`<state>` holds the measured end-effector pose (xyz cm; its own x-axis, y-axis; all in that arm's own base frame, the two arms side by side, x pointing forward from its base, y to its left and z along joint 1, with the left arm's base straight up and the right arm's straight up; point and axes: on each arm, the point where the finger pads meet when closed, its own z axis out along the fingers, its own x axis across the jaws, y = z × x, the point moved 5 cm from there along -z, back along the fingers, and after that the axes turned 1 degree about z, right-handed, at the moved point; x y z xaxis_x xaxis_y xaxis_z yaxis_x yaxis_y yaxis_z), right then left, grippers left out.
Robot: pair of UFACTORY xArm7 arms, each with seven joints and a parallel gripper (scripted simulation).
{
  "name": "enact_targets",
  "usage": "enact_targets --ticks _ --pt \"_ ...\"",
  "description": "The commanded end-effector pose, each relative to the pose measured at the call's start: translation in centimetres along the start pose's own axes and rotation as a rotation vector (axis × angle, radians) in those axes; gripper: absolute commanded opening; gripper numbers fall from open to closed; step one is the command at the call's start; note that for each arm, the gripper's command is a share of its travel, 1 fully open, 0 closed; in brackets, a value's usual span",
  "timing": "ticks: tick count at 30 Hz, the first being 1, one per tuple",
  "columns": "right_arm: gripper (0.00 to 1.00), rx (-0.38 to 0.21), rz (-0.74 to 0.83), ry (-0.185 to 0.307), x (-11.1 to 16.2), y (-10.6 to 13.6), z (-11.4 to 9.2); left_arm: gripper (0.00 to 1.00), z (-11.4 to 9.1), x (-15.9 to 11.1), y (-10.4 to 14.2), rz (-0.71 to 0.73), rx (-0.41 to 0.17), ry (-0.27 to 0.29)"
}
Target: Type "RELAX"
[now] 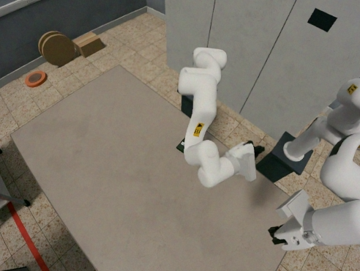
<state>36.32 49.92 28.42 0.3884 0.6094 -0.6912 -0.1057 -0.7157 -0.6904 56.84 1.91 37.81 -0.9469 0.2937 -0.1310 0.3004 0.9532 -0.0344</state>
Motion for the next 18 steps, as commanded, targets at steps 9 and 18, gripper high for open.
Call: enact_targets --ticks 9,18 --pt "0.01 -0.001 -0.005 0.003 -0.18 -0.21 -0.06 0.01 -0.28 -0.08 0.00 0.000 -0.002 -0.006" --pt "1.00 -0.001 -0.005 0.003 -0.18 -0.21 -0.06 1.00 -0.28 -0.07 0.00 0.000 -0.002 -0.006"
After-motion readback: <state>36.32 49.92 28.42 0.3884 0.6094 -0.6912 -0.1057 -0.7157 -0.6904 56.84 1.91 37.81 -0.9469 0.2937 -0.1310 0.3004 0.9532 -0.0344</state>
